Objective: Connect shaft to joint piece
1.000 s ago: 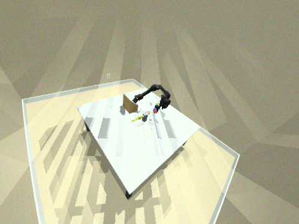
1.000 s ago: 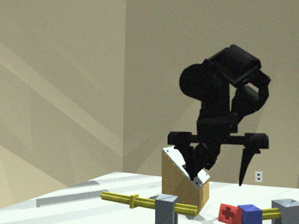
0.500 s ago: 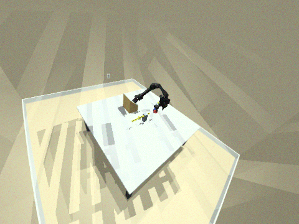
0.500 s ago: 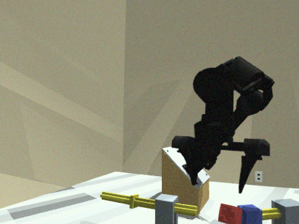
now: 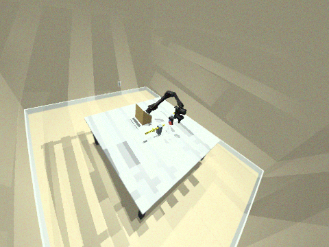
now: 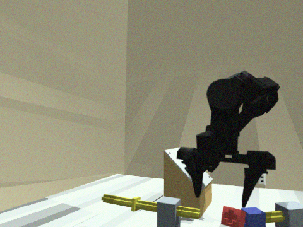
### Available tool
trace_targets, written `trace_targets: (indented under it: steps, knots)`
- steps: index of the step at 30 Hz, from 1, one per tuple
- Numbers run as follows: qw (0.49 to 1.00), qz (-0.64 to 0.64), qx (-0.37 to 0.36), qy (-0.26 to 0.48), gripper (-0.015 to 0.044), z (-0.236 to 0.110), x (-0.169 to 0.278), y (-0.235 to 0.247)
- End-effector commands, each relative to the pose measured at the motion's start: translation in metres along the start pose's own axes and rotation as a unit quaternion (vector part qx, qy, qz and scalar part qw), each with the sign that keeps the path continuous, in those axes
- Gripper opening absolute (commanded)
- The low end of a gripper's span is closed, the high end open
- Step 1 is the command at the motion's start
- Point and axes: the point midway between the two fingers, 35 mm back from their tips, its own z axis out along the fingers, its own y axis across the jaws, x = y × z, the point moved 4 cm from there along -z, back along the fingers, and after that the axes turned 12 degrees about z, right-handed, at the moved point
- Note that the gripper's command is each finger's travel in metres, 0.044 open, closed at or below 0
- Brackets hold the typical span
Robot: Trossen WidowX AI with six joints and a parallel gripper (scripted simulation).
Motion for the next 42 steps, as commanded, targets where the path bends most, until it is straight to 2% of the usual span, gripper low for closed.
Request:
trace_targets:
  steps: [1, 10, 14, 31, 42]
  knots:
    - [1.0, 0.003, 0.003, 0.003, 0.044, 0.019, 0.005, -0.002]
    - [1.0, 0.003, 0.0, 0.003, 0.044, 0.061, 0.016, -0.004]
    - [1.0, 0.003, 0.001, 0.003, 0.044, 0.061, 0.019, -0.004]
    - [1.0, 0.005, 0.001, 0.005, 0.044, 0.048, 0.08, -0.017]
    - [1.0, 0.005, 0.001, 0.005, 0.044, 0.06, 0.082, -0.018]
